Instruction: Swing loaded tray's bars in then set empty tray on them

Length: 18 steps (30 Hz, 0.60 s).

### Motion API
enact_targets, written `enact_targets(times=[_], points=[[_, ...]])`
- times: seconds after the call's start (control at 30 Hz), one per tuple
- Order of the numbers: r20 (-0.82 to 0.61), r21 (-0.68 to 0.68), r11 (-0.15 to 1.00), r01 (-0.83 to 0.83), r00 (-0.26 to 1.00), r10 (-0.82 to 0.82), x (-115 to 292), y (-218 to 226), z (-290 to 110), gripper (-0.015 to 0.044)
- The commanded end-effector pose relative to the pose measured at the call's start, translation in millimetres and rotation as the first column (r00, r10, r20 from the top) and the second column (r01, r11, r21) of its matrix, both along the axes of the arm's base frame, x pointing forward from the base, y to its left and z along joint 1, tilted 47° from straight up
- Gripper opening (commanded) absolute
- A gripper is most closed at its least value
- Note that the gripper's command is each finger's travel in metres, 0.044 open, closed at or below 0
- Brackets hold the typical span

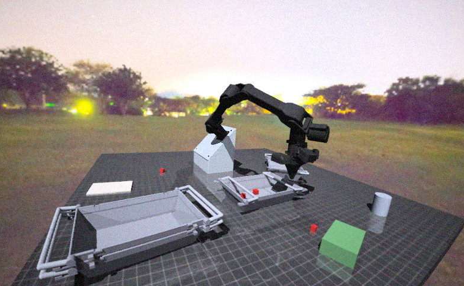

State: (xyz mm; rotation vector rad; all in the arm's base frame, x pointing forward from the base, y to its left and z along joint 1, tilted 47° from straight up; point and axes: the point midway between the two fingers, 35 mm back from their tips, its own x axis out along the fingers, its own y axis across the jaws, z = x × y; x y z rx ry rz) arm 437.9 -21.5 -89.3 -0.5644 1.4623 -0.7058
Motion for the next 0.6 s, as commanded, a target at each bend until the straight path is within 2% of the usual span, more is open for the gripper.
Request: enact_targets(times=[0.0, 0.47, 0.57], points=[[0.000, 0.000, 1.000, 0.000, 1.000, 0.000, 0.0, 0.0, 0.0, 0.0000], [0.000, 0.000, 1.000, 0.000, 1.000, 0.000, 0.0, 0.0, 0.0, 0.0000], [0.000, 0.000, 1.000, 0.000, 1.000, 0.000, 0.0, 0.0, 0.0, 0.0079]])
